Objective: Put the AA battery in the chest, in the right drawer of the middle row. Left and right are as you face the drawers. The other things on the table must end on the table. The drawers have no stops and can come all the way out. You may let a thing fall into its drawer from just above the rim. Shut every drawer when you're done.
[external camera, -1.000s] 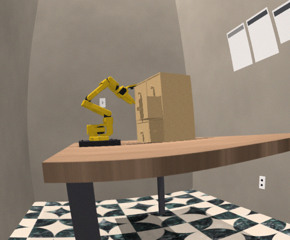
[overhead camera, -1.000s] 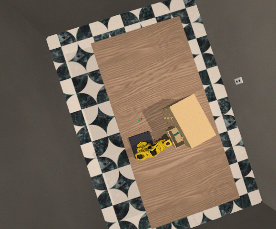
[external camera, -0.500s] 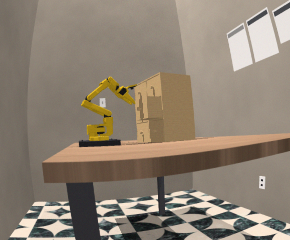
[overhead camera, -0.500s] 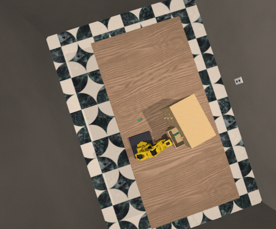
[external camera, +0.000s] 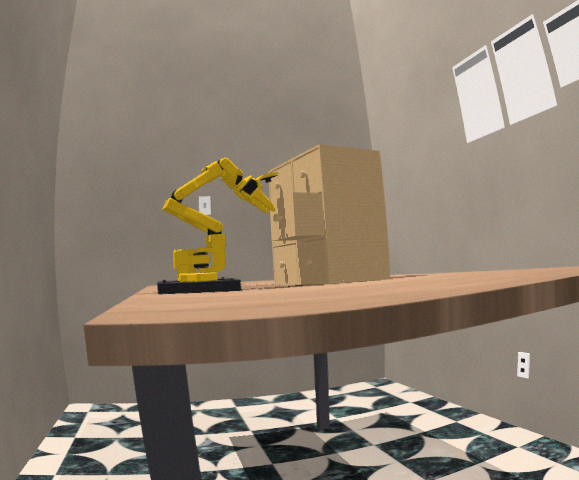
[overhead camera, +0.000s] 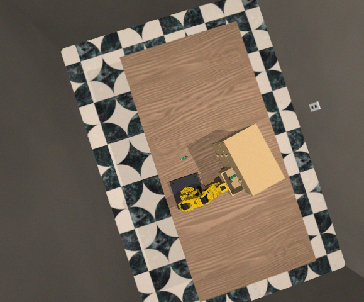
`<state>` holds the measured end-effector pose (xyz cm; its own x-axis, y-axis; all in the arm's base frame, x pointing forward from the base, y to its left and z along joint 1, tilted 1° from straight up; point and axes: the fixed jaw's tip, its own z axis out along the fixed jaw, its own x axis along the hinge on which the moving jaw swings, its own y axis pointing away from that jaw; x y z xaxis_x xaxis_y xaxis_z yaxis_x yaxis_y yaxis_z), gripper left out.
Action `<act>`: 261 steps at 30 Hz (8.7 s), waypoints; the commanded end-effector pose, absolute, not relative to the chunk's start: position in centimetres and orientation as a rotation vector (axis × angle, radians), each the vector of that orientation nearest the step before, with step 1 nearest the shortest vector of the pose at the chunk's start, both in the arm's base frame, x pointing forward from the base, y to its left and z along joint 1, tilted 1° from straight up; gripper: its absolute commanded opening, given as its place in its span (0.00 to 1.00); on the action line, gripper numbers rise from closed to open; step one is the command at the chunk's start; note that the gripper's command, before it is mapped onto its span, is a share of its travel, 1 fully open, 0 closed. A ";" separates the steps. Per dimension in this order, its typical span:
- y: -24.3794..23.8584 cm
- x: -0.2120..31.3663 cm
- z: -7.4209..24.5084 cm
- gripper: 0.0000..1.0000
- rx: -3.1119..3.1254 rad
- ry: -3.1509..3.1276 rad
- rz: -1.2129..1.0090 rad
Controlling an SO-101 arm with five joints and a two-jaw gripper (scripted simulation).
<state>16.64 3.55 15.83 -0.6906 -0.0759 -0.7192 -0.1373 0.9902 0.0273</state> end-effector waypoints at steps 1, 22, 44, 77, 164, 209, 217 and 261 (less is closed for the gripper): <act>3.4 16.8 15.5 0.21 -0.138 2.347 0.095; 3.6 18.2 14.0 0.21 -0.142 2.345 0.091; 3.5 18.3 13.8 0.21 -0.136 2.346 0.089; 3.4 18.3 13.6 0.21 -0.130 2.346 0.086; 3.4 18.2 13.9 0.21 -0.130 2.346 0.086; 3.4 18.2 14.1 0.21 -0.130 2.346 0.086; 3.4 18.2 14.1 0.21 -0.130 2.346 0.086; 3.4 18.2 13.9 0.21 -0.130 2.346 0.086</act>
